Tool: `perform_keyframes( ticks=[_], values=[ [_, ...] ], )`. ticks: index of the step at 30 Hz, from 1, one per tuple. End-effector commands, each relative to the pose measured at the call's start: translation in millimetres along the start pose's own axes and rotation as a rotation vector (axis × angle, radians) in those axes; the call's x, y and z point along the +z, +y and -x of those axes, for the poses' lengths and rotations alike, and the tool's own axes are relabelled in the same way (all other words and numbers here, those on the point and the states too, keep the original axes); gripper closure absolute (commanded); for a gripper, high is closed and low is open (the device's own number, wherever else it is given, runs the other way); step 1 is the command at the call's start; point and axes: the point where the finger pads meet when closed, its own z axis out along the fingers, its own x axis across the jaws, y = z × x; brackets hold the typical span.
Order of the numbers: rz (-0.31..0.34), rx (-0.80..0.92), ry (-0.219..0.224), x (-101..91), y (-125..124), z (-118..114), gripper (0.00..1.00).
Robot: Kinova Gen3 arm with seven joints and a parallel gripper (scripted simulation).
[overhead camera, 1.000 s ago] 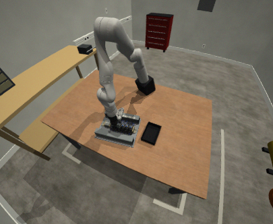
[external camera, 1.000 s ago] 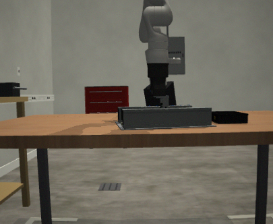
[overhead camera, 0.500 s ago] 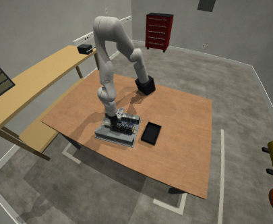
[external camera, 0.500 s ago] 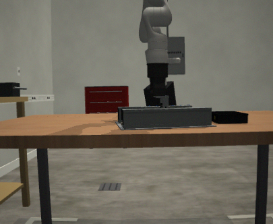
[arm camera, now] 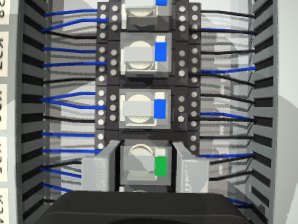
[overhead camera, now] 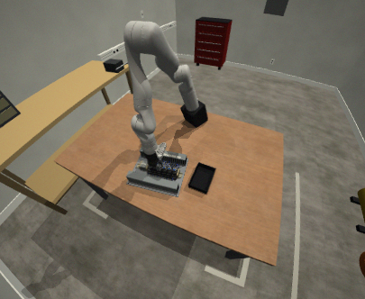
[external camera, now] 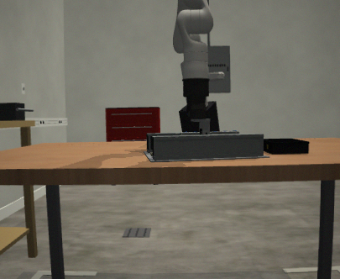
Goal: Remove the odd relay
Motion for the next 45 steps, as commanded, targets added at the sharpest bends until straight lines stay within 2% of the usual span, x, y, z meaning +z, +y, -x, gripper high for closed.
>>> perform_keyframes(
  ticks=[1, 45],
  values=[
    [-0.003, -0.004, 0.019, -2.0, -1.1, -3.5, 1.00],
    [-0.002, -0.007, 0.089, -2.1, -1.0, -1.5, 1.00]
  ],
)
